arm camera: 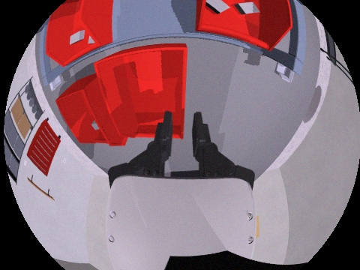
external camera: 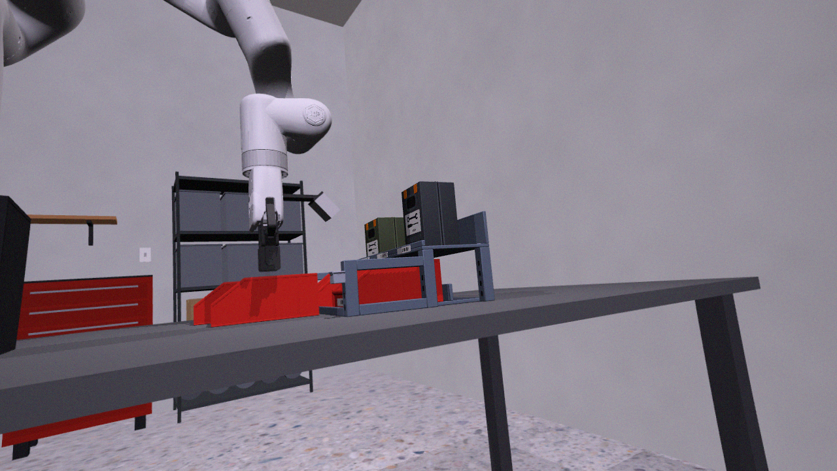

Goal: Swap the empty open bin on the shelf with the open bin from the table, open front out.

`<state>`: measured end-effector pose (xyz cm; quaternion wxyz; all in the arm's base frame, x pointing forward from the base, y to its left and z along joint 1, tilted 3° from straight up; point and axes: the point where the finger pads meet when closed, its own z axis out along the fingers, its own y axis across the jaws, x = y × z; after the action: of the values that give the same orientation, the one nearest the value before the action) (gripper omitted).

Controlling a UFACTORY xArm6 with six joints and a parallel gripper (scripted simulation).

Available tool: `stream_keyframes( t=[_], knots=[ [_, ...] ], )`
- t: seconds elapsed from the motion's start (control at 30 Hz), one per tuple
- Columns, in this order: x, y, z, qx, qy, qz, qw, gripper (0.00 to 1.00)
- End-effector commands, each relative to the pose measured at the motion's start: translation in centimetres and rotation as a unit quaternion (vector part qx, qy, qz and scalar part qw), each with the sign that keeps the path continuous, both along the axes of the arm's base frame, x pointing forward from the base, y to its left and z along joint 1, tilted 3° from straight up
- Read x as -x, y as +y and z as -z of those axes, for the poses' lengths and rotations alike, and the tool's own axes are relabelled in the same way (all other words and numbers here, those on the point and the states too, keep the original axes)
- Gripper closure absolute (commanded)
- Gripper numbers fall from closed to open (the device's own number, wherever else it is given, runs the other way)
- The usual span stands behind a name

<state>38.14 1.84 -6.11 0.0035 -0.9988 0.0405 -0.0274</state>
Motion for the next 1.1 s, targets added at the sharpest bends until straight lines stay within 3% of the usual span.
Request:
stream_keyframes(
  t=[0.0, 0.53, 1.07],
  knots=[
    [-0.1, 0.0, -0.1, 0.0, -0.001, 0.0, 1.0, 0.74],
    [-0.1, 0.0, 0.1, 0.0, -0.001, 0.0, 1.0, 0.74],
    [-0.2, 0.0, 1.8, 0.0, -0.001, 0.0, 1.0, 0.74]
  ],
)
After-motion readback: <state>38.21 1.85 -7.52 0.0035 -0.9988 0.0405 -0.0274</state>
